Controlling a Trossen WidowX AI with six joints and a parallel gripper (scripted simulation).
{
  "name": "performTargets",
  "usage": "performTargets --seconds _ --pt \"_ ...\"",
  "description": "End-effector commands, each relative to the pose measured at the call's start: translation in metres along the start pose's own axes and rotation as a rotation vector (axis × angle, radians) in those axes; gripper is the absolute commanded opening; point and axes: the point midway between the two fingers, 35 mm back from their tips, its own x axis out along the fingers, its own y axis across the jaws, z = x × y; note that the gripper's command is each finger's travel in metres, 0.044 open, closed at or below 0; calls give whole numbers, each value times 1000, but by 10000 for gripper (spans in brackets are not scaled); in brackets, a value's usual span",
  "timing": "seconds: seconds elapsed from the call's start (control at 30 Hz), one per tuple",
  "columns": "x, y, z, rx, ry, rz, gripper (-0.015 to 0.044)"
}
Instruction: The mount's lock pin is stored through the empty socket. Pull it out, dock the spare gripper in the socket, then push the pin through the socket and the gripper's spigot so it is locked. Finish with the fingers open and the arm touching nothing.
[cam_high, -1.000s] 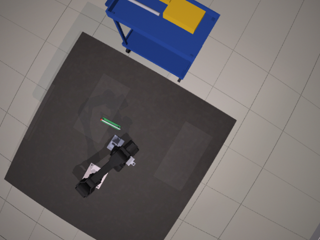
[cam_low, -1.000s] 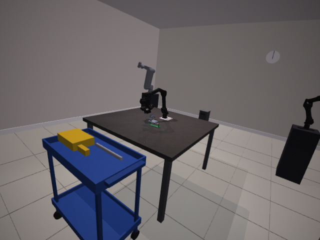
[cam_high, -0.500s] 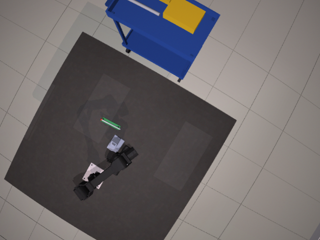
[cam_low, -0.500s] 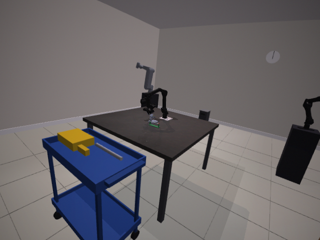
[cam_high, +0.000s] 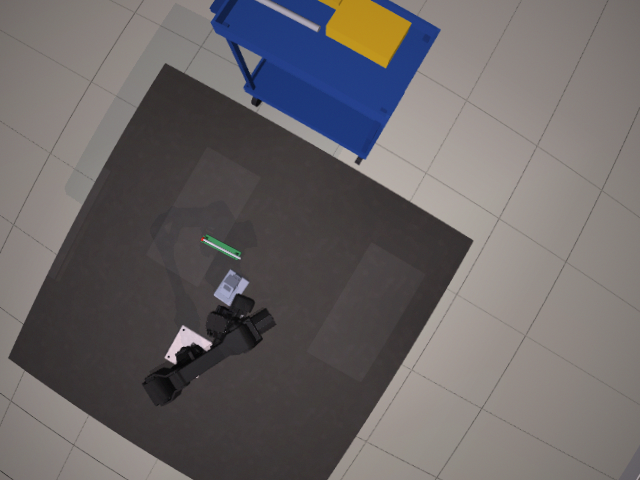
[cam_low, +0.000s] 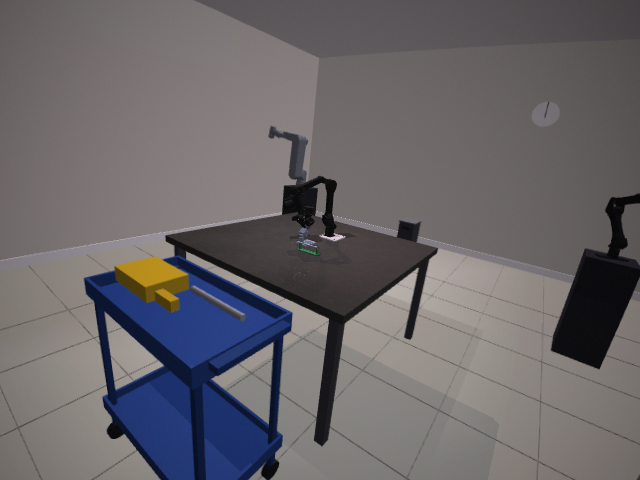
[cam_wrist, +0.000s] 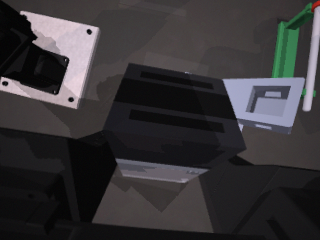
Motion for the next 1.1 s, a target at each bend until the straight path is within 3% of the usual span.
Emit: performTargets --seconds 0.0,0.6,1.07 --pt "0 3 10 -48 -78 -50 0" --pt "-9 8 52 -246 -387 -387 0" --pt "-29 5 70 -351 -491 -720 0"
